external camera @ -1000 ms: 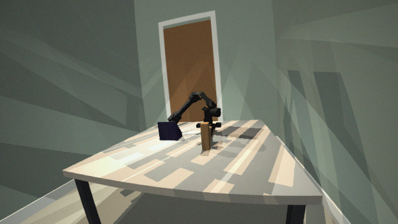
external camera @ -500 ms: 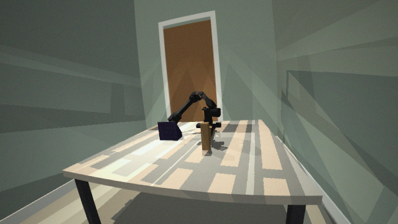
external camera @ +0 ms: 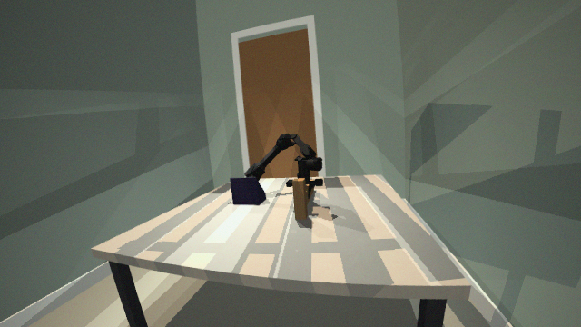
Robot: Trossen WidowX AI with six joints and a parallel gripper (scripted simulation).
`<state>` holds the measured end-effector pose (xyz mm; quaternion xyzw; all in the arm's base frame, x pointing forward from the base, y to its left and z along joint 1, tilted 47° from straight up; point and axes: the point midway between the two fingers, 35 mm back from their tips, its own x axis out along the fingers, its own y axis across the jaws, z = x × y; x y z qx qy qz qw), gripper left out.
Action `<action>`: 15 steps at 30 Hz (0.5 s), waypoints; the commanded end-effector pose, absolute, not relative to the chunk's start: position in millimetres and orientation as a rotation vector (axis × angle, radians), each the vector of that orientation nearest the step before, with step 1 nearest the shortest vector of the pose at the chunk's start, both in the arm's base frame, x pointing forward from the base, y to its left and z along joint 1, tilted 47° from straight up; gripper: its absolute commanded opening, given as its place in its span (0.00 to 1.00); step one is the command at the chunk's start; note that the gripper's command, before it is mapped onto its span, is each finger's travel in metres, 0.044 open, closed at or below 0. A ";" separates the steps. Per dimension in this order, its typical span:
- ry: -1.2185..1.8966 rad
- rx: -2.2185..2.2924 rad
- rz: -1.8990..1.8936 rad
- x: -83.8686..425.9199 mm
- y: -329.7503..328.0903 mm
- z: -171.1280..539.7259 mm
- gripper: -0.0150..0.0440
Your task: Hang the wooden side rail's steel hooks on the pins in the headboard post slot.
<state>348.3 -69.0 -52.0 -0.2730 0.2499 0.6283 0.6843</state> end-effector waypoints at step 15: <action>0.559 -0.619 1.403 349.6 -73.3 -53.0 0.25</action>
